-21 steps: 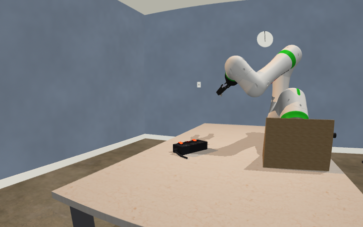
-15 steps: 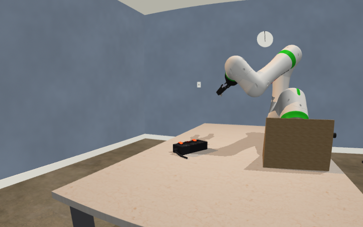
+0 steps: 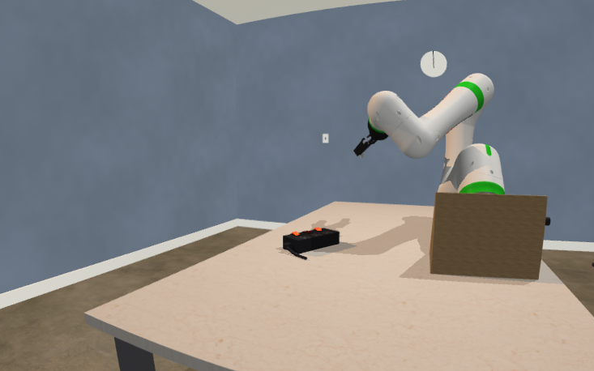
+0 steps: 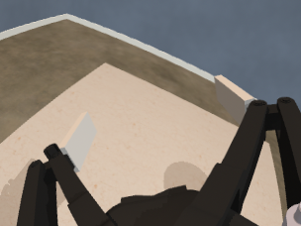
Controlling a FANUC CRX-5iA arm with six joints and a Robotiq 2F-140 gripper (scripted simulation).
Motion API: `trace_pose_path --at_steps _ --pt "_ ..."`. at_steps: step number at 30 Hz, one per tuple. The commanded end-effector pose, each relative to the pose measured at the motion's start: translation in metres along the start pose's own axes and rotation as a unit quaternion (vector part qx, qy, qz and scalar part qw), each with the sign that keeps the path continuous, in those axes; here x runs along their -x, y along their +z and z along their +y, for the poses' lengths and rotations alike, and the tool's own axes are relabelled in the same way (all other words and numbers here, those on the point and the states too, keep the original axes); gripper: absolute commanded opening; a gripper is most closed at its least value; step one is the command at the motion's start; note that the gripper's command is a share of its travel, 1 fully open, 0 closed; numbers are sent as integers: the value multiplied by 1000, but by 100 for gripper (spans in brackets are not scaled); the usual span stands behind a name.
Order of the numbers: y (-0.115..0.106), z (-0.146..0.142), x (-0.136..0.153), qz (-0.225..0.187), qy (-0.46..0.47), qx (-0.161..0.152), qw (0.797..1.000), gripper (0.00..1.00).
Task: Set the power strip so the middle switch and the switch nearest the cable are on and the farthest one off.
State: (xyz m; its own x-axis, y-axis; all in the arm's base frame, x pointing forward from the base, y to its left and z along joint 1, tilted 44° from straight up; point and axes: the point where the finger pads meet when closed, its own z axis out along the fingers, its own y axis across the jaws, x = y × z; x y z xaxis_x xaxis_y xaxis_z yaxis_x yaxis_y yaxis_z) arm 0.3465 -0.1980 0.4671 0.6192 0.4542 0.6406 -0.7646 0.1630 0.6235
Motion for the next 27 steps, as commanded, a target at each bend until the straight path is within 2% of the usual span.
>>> trace_pose_path --at_steps 1,5,6,7,9,10,13,15,17,18,20,21,23,24,25,26,27 --pt "3 -8 1 -15 22 -3 1000 100" --pt "10 -43 6 -78 109 -10 991 100" --pt "10 -43 6 -78 109 -10 991 100" --pt "10 -57 9 -102 142 -10 985 100" --pt "10 -57 9 -102 142 -10 985 100" --pt "9 -72 13 -129 178 -9 975 100" --pt "9 -72 13 -129 178 -9 975 100" --pt "1 -108 22 -189 256 1 948 100" --pt "1 -108 22 -191 260 1 947 100" --pt "-7 -128 28 -217 293 8 931 100" --pt "-7 -128 28 -225 303 11 926 100" --pt "-18 -149 34 -250 334 20 909 100" --pt "-18 -149 34 -259 346 24 902 100" --pt "-32 -171 41 -282 375 34 882 100" --pt "-32 -171 41 -293 388 40 873 100" --pt "-32 -171 41 -293 388 40 873 100" --pt "-48 -193 47 -314 414 52 853 100"
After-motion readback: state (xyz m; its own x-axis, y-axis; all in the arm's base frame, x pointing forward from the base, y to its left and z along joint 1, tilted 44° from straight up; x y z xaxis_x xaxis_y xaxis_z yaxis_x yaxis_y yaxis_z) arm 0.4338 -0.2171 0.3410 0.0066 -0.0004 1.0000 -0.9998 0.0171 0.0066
